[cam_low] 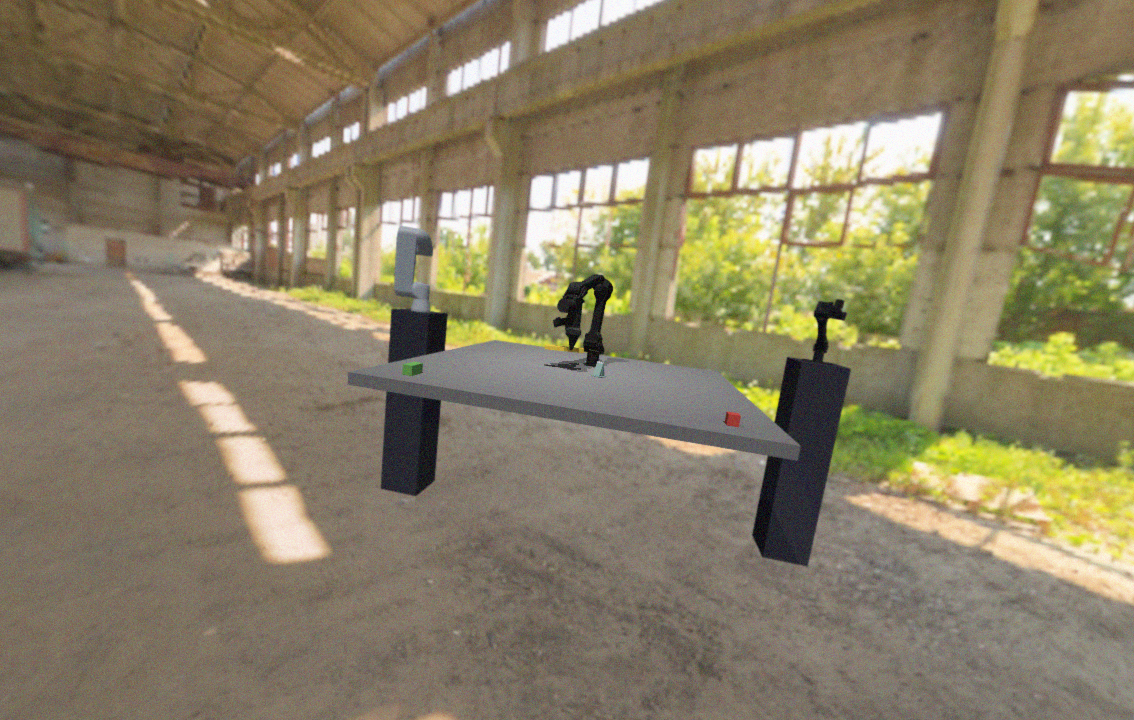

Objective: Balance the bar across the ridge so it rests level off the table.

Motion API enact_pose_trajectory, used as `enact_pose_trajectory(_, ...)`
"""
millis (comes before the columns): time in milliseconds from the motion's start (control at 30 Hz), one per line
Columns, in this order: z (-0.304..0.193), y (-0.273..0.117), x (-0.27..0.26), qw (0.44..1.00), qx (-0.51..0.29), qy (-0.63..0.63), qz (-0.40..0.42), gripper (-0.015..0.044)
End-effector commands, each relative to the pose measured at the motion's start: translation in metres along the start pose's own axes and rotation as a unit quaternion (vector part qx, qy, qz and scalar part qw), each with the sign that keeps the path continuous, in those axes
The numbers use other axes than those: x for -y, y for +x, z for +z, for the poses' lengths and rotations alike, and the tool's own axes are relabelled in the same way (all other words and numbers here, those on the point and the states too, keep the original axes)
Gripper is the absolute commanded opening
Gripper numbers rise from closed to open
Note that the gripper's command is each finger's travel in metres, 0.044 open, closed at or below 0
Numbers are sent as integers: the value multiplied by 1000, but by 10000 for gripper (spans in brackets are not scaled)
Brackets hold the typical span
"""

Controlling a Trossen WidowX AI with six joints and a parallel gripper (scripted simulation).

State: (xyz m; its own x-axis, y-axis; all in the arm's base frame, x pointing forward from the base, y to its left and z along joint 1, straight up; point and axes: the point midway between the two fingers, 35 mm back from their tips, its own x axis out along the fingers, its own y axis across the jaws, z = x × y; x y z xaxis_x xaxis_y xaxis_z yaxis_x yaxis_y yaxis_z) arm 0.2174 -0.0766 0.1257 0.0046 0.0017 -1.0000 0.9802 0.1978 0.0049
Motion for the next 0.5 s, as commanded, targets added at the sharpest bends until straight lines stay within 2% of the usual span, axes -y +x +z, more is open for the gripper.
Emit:
enact_pose_trajectory(0,0,-14,0,1000,5,1,6,0)
enact_pose_trajectory(267,-1,-28,2,1000,5,0,6,0)
enact_pose_trajectory(467,-13,-29,-11,999,5,-47,6,0)
